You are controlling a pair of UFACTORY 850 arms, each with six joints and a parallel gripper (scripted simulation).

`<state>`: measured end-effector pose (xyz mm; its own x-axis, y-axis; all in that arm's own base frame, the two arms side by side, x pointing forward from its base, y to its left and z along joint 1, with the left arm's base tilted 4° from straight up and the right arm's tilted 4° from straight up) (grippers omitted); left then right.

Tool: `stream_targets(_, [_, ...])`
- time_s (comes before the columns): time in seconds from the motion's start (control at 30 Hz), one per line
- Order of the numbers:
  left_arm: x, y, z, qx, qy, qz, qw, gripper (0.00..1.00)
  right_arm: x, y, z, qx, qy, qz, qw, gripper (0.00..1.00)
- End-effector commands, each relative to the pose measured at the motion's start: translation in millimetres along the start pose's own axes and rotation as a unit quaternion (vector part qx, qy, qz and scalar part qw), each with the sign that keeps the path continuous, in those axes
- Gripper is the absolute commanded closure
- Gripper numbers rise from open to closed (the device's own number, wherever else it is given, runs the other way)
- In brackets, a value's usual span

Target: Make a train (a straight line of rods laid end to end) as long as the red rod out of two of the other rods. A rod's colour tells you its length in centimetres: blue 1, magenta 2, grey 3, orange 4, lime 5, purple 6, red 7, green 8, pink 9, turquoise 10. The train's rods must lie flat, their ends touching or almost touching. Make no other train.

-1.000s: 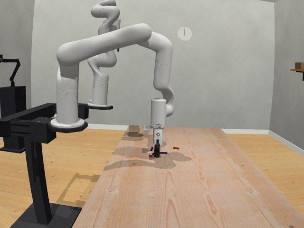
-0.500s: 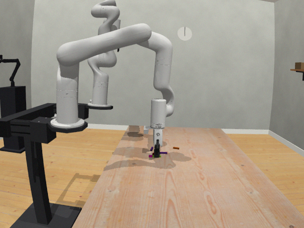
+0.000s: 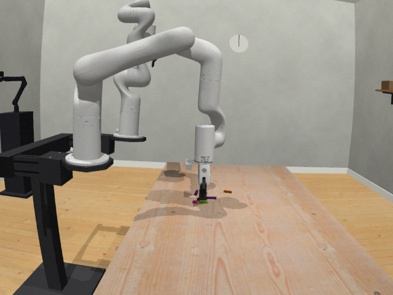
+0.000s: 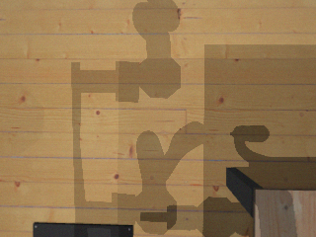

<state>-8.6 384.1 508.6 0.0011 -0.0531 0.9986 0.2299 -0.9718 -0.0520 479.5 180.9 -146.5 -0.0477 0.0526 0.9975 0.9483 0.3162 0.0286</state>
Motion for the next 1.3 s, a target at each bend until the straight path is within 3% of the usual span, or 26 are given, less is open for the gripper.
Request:
stream_targets(0.0, [1,0,0,0.0,0.0,0.001,1.0,0.0,14,1,0,0.0,-0.001,0.001,1.0,0.74])
stream_targets(0.53, [1,0,0,0.0,0.0,0.001,1.0,0.0,58,1,0,0.0,-0.001,0.001,1.0,0.74])
stream_targets(1.2, [1,0,0,0.0,0.0,0.001,1.0,0.0,75,1,0,0.0,-0.001,0.001,1.0,0.74])
stream_targets(1.23, [1,0,0,0.0,0.0,0.001,1.0,0.0,75,1,0,0.0,-0.001,0.001,1.0,0.0])
stream_targets(1.27, [1,0,0,0.0,0.0,0.001,1.0,0.0,75,1,0,0.0,-0.001,0.001,1.0,0.0])
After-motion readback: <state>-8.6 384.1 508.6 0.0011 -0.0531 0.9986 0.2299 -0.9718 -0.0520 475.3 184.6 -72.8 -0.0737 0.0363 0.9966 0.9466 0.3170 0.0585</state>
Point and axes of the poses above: on each arm, the point where the finger pads meet when closed, its own x axis back along the fingers, its own z axis across the jaws, y = z × x, the point moved 2 cm from there along x, back along the fingers, and after that the axes turned 12 degrees about x, right-handed, at the moved point
